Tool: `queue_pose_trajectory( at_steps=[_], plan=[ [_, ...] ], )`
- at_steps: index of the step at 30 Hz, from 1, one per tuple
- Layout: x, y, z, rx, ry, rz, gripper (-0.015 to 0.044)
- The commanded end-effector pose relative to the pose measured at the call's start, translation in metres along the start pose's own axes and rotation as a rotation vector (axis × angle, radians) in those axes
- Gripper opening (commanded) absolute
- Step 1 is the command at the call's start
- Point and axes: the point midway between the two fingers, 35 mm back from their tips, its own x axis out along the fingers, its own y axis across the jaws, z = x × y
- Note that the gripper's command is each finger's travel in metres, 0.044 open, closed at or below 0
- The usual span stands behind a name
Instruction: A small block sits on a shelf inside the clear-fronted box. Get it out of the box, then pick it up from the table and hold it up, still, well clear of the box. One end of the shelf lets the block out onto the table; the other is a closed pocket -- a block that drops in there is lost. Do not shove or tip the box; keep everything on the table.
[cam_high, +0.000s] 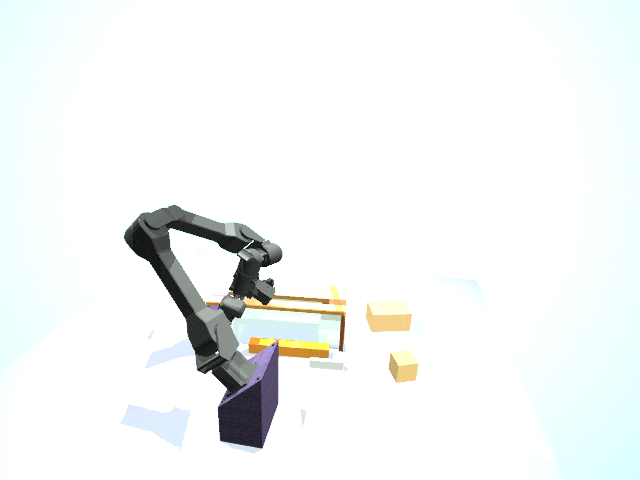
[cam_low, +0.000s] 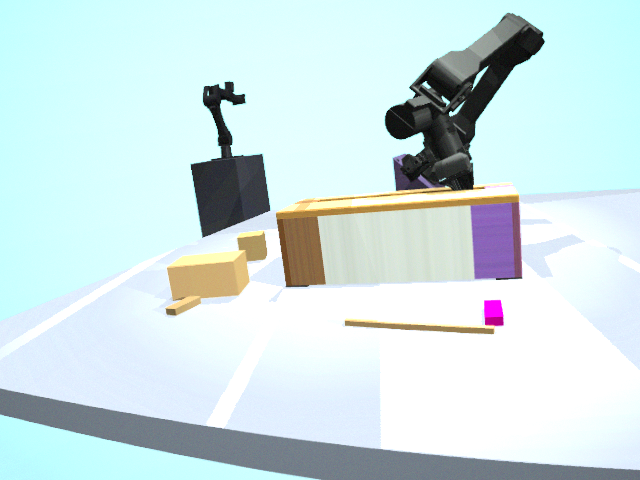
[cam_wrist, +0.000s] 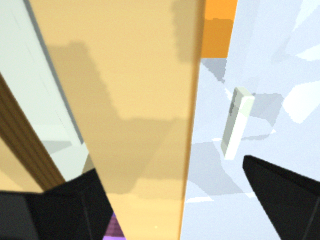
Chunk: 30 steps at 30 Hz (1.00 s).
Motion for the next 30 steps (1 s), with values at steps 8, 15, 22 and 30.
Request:
queue_pose_trajectory(
  at_steps=[8, 15, 22, 30],
  plan=[
    [0.0051, 0.0008, -0.0038, -0.012, 0.010, -0.007, 0.0400],
    [0.0021, 0.0033, 0.0050, -0.012, 0.010, -0.007, 0.0400],
    [0.0018, 0.0035, 0.0060, -0.012, 0.010, -0.007, 0.0400],
    [0.0041, 0.0034, -0.0009, -0.012, 0.010, -0.007, 0.0400]
  ],
)
